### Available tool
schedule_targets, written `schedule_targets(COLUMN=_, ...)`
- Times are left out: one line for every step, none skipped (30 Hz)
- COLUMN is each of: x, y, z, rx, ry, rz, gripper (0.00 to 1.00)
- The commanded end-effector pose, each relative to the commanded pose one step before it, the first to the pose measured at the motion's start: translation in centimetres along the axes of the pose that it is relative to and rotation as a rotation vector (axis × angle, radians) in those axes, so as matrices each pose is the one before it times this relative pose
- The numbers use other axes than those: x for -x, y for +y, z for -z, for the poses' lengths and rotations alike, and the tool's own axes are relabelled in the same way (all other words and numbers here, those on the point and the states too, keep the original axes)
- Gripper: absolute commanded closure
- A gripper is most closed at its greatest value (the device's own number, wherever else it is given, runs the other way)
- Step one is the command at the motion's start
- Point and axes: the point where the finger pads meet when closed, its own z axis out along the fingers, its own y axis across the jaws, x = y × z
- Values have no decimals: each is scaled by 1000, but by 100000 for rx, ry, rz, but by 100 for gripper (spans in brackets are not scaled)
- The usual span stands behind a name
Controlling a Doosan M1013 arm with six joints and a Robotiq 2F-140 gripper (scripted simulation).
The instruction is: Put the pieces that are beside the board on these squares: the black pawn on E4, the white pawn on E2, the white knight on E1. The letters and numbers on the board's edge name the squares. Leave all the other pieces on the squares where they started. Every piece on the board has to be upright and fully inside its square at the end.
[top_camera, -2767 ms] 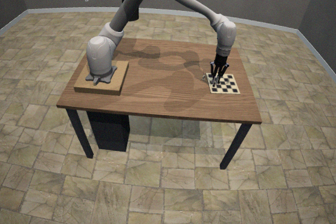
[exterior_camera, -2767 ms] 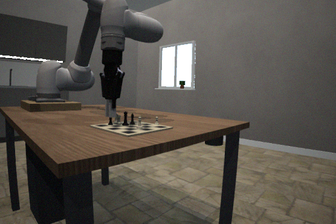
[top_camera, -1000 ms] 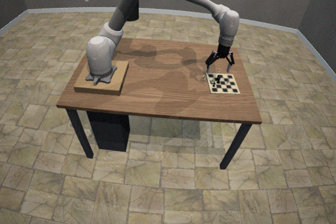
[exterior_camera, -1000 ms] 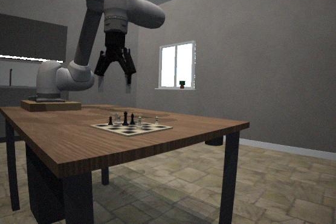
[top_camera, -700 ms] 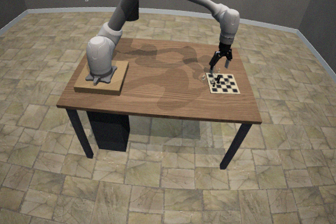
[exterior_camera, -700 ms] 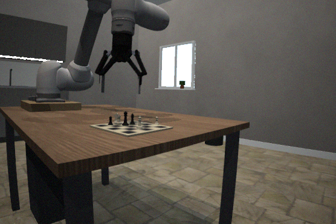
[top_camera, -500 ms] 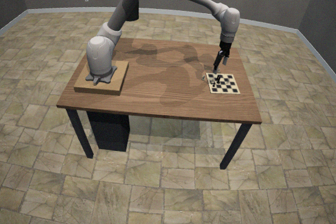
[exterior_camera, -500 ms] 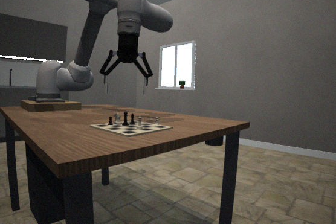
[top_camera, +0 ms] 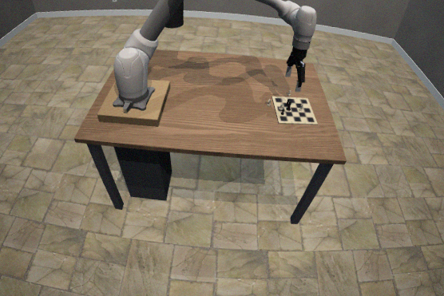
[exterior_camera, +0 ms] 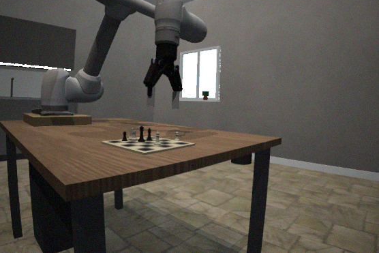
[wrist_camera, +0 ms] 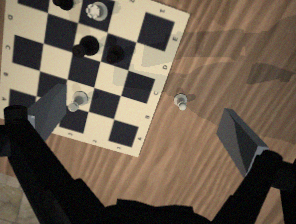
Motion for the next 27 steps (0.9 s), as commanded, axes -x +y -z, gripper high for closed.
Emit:
schedule_targets(x=1072, y=1987, z=-66, rx=1280, ry=-339, rz=27887, gripper=0)
schedule_targets(x=306, y=341, z=-23, rx=-140, ry=-67, rz=5800, gripper=0)
schedule_targets(x=300, y=302, z=-21, rx=-134, ry=-62, rz=5789, gripper=0)
schedule_targets(x=290, y=263, z=-20, rx=-129, ry=-57, rz=5780, gripper=0)
schedule_targets(x=277, y=225, z=-18, rx=-122, ry=-50, rz=5769, gripper=0)
schedule_targets(x=259, y=189, z=-16, rx=-114, ry=-44, rz=5755, gripper=0)
schedule_targets(x=238, y=155, z=-14, rx=-104, ry=-37, rz=5740, gripper=0)
schedule_targets(x=215, y=124, z=-12, rx=-91, ry=-31, rz=5724, gripper=0)
schedule_targets(x=189, y=96, z=-11, rx=-77, ry=-27, rz=5707, gripper=0)
schedule_targets(x=162, y=72, z=-9, rx=-60, ry=-25, rz=5689, gripper=0)
schedule_targets(x=0, y=0, z=0, rx=0, ry=0, rz=0, gripper=0)
schedule_targets(x=0, y=0, z=0, rx=0, ry=0, rz=0, gripper=0)
schedule_targets(x=135, y=51, z=-7, rx=11, ry=-99, rz=16324, gripper=0)
schedule_targets(x=111, y=22, z=-6, rx=-4, ry=-23, rz=4279, gripper=0)
schedule_targets(x=83, y=13, z=-4, rx=33, ry=-36, rz=4691, gripper=0)
schedule_targets(x=58, y=7, z=-3, rx=77, ry=-58, rz=5386, gripper=0)
schedule_targets(x=37, y=2, z=-2, rx=109, ry=-84, rz=5565, gripper=0)
schedule_targets(x=20, y=0, z=-1, rx=139, ry=-117, rz=5555, gripper=0)
schedule_targets(x=8, y=0, z=0, rx=168, ry=-151, rz=5530, gripper=0)
schedule_targets(x=1, y=0, z=0, rx=202, ry=-192, rz=5511, gripper=0)
schedule_targets(x=0, y=0, z=0, rx=240, ry=-244, rz=5480, gripper=80)
schedule_targets(x=0, y=0, z=0, rx=283, ry=-315, rz=5460, gripper=80)
schedule_targets(x=0, y=0, z=0, rx=332, ry=-405, rz=5436, gripper=80)
schedule_targets(x=0, y=0, z=0, rx=381, ry=-517, rz=5397, gripper=80)
schedule_targets(x=0, y=0, z=0, rx=433, ry=-655, rz=5341, gripper=80)
schedule_targets(x=0, y=0, z=0, rx=450, ry=-763, rz=4908, gripper=80)
schedule_targets(x=0, y=0, z=0, rx=0, ry=0, rz=0, gripper=80)
